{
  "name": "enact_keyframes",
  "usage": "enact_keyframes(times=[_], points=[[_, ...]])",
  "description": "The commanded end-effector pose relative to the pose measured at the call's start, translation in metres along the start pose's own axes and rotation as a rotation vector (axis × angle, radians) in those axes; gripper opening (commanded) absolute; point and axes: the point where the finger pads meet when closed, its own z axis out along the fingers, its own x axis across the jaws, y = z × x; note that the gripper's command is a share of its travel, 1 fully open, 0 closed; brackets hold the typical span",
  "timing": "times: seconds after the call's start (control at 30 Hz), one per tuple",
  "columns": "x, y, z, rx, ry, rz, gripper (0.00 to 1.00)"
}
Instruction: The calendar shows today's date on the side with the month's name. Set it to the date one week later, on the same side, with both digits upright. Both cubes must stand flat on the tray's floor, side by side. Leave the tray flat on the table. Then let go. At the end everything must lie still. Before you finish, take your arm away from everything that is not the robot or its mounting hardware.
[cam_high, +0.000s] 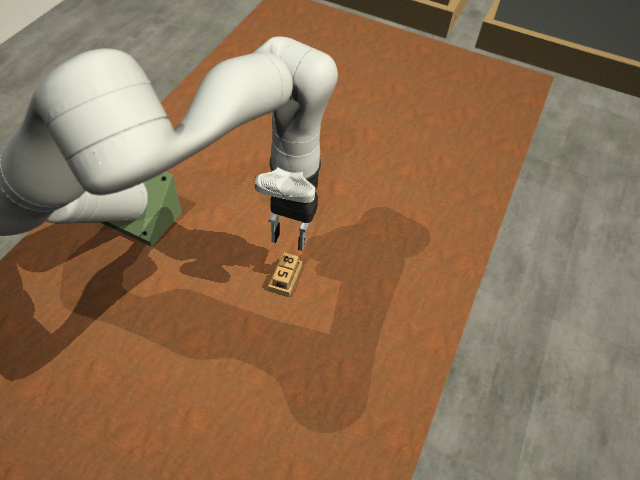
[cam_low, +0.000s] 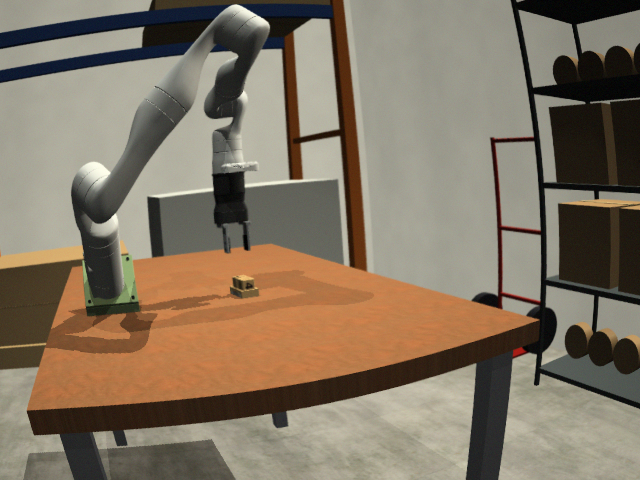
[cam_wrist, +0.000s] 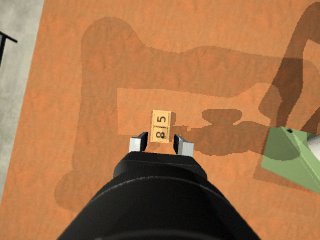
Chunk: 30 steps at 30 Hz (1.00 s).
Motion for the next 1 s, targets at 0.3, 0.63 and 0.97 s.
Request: enact_keyframes(times=[0.3, 0.63, 0.97], points=[[0.000, 0.000, 0.008, 0.000, 0.000, -0.001, 0.87], [0.000, 0.000, 0.021, 0.000, 0.000, -0.001, 0.87], [0.000, 0.000, 0.035, 0.000, 0.000, -0.001, 0.87]])
